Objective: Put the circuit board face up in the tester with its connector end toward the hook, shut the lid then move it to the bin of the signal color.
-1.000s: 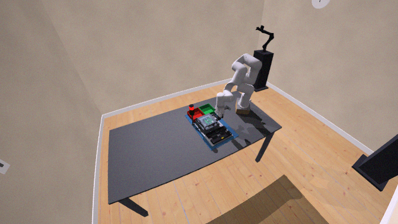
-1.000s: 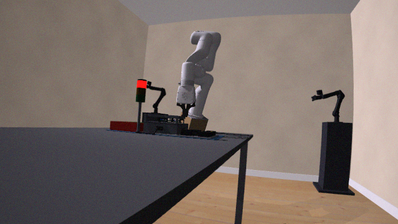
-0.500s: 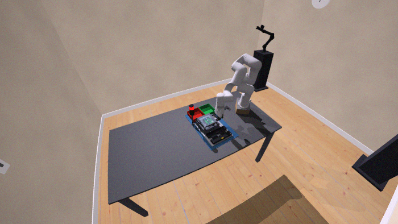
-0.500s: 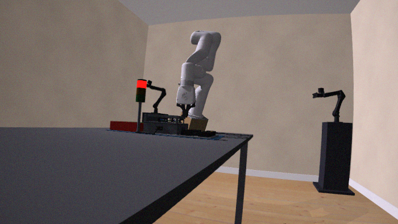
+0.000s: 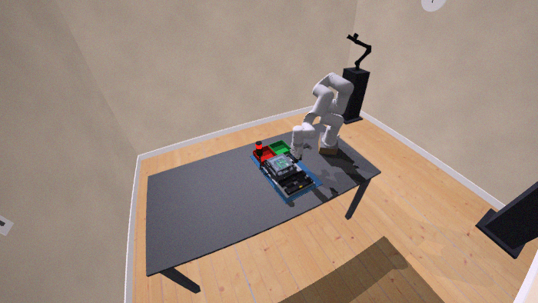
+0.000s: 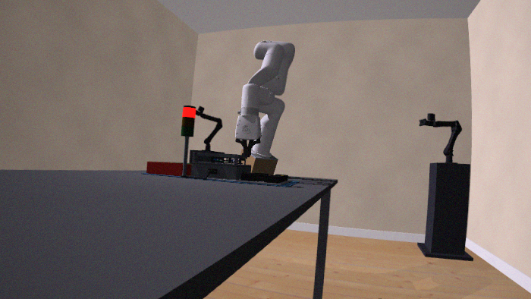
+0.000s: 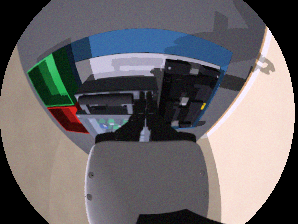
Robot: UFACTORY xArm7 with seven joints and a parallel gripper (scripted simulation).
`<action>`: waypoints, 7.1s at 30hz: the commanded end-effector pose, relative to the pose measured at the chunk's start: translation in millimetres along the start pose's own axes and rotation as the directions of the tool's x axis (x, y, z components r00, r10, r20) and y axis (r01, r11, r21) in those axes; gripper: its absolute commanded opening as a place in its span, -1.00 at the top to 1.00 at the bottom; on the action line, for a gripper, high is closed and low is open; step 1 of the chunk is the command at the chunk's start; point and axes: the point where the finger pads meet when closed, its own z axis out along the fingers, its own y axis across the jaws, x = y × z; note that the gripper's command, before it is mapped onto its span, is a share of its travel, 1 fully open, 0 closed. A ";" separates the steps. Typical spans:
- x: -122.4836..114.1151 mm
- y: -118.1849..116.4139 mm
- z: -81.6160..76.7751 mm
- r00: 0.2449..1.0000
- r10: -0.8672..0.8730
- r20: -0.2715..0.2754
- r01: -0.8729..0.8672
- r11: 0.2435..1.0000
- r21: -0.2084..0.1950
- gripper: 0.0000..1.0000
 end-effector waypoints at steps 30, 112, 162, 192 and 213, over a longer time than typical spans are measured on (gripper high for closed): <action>-1.3 -0.1 1.1 1.000 0.000 0.003 0.000 1.000 0.000 1.00; -1.1 -0.1 -58.5 0.273 -0.962 0.001 0.962 0.273 0.003 1.00; -1.1 -0.1 -58.5 0.000 -1.000 0.000 1.000 0.000 0.003 0.47; 0.0 -35.9 -58.4 0.000 -1.000 0.000 1.000 0.000 0.003 0.47; 0.9 -64.1 -56.7 0.000 -1.000 0.000 1.000 0.000 0.003 0.47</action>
